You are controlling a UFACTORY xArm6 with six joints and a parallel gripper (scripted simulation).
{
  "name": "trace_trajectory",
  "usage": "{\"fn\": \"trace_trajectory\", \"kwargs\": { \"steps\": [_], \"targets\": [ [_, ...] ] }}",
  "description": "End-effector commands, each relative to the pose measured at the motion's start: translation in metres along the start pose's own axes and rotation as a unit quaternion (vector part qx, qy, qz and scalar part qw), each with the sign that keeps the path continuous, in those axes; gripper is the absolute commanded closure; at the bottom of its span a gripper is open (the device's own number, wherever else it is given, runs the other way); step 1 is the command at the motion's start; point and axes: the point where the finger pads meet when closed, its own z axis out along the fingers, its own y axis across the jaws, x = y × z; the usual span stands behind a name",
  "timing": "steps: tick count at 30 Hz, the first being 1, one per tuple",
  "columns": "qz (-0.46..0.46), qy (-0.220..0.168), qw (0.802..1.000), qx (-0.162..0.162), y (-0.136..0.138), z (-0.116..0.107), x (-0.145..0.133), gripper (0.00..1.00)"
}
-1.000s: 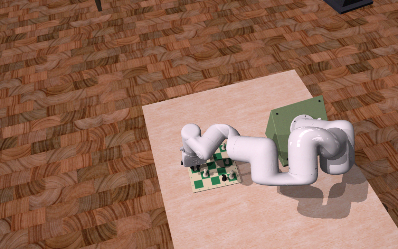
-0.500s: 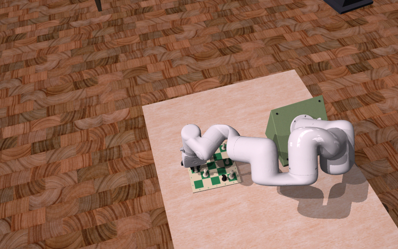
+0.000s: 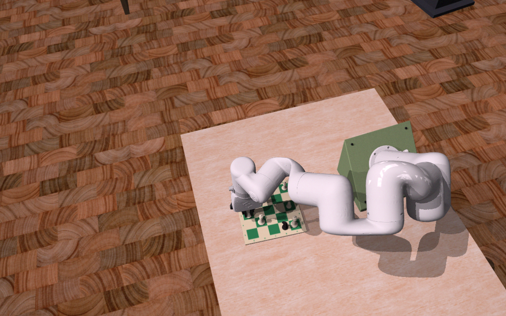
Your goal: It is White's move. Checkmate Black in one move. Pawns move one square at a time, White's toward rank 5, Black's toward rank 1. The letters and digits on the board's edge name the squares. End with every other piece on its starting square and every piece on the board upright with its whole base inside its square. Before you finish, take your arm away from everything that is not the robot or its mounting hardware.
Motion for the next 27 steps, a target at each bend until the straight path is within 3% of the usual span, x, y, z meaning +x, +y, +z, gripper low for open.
{"fn": "trace_trajectory", "kwargs": {
  "steps": [1, 27],
  "targets": [
    [-0.001, 0.000, 1.000, 0.002, -0.0014, -0.0013, -0.0004, 1.00],
    [-0.001, 0.000, 1.000, 0.002, -0.0014, 0.0020, -0.0004, 1.00]
  ]
}}
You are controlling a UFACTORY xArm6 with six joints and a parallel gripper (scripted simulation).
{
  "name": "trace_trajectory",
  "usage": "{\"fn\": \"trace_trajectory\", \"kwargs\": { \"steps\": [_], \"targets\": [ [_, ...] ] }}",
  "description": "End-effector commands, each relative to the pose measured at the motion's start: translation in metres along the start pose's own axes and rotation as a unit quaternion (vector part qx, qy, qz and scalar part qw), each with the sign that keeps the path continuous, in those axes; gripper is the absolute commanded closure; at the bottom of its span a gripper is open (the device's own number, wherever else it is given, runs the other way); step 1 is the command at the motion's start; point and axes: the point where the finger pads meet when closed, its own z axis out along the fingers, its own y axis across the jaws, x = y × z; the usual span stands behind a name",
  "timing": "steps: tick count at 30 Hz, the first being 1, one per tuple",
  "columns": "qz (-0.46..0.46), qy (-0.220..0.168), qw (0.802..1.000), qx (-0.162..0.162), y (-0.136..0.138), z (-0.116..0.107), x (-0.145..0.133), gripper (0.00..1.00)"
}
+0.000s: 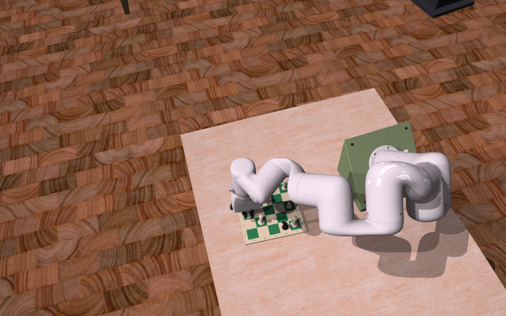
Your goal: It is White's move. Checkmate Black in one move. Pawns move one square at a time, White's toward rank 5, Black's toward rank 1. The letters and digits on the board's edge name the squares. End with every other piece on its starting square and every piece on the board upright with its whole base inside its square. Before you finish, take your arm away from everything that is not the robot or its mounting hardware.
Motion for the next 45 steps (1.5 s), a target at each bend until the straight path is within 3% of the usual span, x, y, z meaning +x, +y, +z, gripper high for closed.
{"fn": "trace_trajectory", "kwargs": {
  "steps": [1, 30, 31, 33, 34, 36, 37, 39, 40, 42, 43, 45],
  "targets": [
    [0.000, 0.000, 1.000, 0.001, -0.0010, -0.0011, -0.0001, 1.00],
    [0.000, 0.000, 1.000, 0.001, -0.0010, -0.0011, -0.0001, 1.00],
    [0.000, 0.000, 1.000, 0.001, -0.0010, -0.0011, -0.0001, 0.93],
    [0.000, 0.000, 1.000, 0.001, -0.0010, -0.0011, -0.0001, 0.93],
    [0.000, 0.000, 1.000, 0.001, -0.0010, -0.0011, -0.0001, 0.85],
    [0.000, 0.000, 1.000, 0.001, -0.0010, -0.0011, -0.0001, 0.85],
    [0.000, 0.000, 1.000, 0.001, -0.0010, -0.0011, -0.0001, 0.78],
    [0.000, 0.000, 1.000, 0.001, -0.0010, -0.0011, -0.0001, 0.78],
    [0.000, 0.000, 1.000, 0.001, -0.0010, -0.0011, -0.0001, 0.70],
    [0.000, 0.000, 1.000, 0.001, -0.0010, -0.0011, -0.0001, 0.70],
    [0.000, 0.000, 1.000, 0.001, -0.0010, -0.0011, -0.0001, 0.63],
    [0.000, 0.000, 1.000, 0.001, -0.0010, -0.0011, -0.0001, 0.63]
  ]
}}
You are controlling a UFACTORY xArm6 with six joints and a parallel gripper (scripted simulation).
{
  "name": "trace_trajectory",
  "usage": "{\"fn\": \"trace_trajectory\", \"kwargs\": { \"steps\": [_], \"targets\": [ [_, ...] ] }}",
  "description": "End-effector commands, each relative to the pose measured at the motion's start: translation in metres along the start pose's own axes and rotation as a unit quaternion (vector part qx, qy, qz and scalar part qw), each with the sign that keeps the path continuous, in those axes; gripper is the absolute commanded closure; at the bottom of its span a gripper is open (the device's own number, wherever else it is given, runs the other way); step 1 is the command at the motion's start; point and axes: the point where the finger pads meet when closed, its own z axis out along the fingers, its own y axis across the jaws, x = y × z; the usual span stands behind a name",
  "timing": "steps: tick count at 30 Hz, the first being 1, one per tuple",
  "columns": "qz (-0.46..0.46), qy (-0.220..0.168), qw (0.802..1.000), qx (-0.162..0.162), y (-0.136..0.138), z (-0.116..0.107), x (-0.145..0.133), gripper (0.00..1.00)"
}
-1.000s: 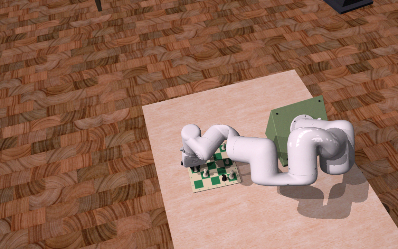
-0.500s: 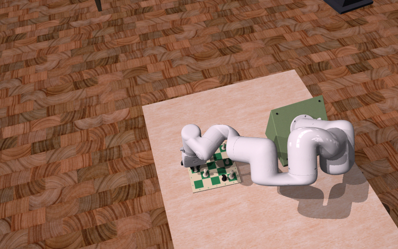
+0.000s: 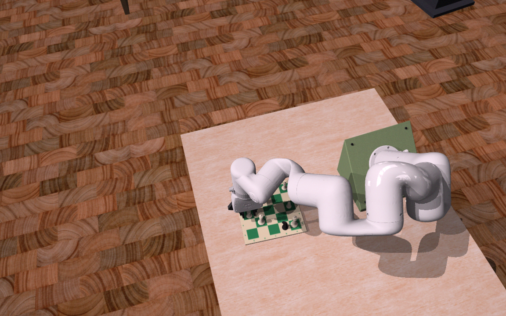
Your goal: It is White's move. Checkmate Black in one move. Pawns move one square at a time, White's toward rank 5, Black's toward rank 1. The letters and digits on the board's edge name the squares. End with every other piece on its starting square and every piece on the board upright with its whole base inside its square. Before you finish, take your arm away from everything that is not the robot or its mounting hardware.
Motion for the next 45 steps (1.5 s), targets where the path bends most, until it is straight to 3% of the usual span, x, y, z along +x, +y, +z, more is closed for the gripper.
{"fn": "trace_trajectory", "kwargs": {
  "steps": [1, 17, 32, 42, 43, 45],
  "targets": [
    [-0.001, 0.000, 1.000, 0.003, -0.002, -0.002, 0.000, 0.63],
    [-0.001, 0.000, 1.000, 0.003, -0.002, -0.010, 0.000, 0.63],
    [-0.001, 0.000, 1.000, 0.003, -0.002, -0.082, 0.000, 0.63],
    [-0.001, 0.000, 1.000, 0.003, -0.001, -0.092, 0.000, 0.63],
    [-0.001, 0.000, 1.000, 0.003, -0.001, -0.092, 0.000, 0.00],
    [-0.001, 0.000, 1.000, 0.003, -0.001, -0.092, 0.000, 0.00]
  ]
}}
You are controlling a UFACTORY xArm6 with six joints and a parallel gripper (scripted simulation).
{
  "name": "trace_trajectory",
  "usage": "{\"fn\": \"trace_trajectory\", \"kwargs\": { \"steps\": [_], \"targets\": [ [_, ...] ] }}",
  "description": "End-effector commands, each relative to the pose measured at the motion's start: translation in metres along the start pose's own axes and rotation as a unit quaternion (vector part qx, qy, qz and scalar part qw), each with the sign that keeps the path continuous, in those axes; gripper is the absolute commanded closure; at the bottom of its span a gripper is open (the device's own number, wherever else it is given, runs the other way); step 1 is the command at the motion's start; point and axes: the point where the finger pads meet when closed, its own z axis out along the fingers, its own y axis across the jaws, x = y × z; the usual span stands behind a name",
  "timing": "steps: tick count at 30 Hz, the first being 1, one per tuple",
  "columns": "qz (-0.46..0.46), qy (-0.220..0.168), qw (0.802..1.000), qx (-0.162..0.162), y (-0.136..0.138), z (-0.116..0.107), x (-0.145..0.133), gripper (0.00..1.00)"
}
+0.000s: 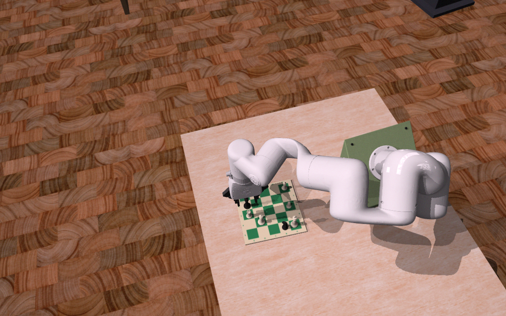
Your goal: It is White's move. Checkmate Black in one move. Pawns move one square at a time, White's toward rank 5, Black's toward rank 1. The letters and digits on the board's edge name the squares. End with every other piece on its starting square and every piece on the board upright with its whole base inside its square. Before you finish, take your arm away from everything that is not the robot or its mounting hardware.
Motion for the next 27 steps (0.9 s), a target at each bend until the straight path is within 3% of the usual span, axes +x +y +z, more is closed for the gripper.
{"fn": "trace_trajectory", "kwargs": {
  "steps": [1, 23, 27],
  "targets": [
    [-0.001, 0.001, 1.000, 0.002, -0.0013, -0.0020, 0.0000, 0.00],
    [-0.001, 0.001, 1.000, 0.002, -0.0013, -0.0035, 0.0000, 0.00],
    [-0.001, 0.001, 1.000, 0.002, -0.0013, -0.0118, 0.0000, 0.00]
  ]
}}
